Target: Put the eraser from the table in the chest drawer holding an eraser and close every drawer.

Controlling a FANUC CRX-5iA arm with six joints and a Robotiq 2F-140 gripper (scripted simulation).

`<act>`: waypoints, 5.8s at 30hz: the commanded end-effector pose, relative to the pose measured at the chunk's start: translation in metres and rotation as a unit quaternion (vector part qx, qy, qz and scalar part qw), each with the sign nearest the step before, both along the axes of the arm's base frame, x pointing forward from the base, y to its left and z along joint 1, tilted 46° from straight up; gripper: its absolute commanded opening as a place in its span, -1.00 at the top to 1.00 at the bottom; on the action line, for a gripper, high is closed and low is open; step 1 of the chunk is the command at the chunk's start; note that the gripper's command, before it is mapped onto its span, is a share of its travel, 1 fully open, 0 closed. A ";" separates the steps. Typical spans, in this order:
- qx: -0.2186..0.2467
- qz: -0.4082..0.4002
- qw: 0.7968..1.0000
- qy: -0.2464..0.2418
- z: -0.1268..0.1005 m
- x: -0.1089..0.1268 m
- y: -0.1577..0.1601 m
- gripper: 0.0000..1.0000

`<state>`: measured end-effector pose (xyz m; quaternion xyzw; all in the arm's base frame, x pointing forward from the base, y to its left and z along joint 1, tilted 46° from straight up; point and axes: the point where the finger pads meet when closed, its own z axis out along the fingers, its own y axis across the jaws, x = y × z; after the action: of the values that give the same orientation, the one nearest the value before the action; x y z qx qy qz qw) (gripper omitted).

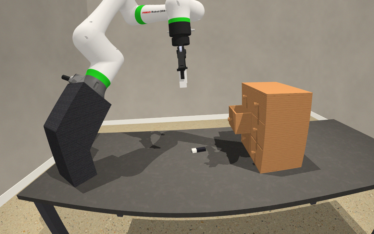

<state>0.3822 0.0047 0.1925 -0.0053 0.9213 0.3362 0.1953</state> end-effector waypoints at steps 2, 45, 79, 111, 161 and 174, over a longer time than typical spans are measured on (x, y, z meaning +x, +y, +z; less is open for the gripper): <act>0.000 -0.001 1.000 0.000 -0.042 -0.023 0.025 -1.00; 0.082 -0.295 0.873 -0.379 -0.072 0.081 0.080 -1.00; 0.080 -0.354 0.819 -0.444 -0.084 0.102 0.081 1.00; 0.080 -0.354 0.819 -0.444 -0.079 0.139 0.083 1.00; 0.080 -0.354 0.819 -0.444 -0.074 0.170 0.085 1.00; 0.080 -0.354 0.819 -0.444 -0.072 0.175 0.085 1.00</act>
<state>0.5558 0.0898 0.1200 0.1886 0.6427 0.2780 0.6886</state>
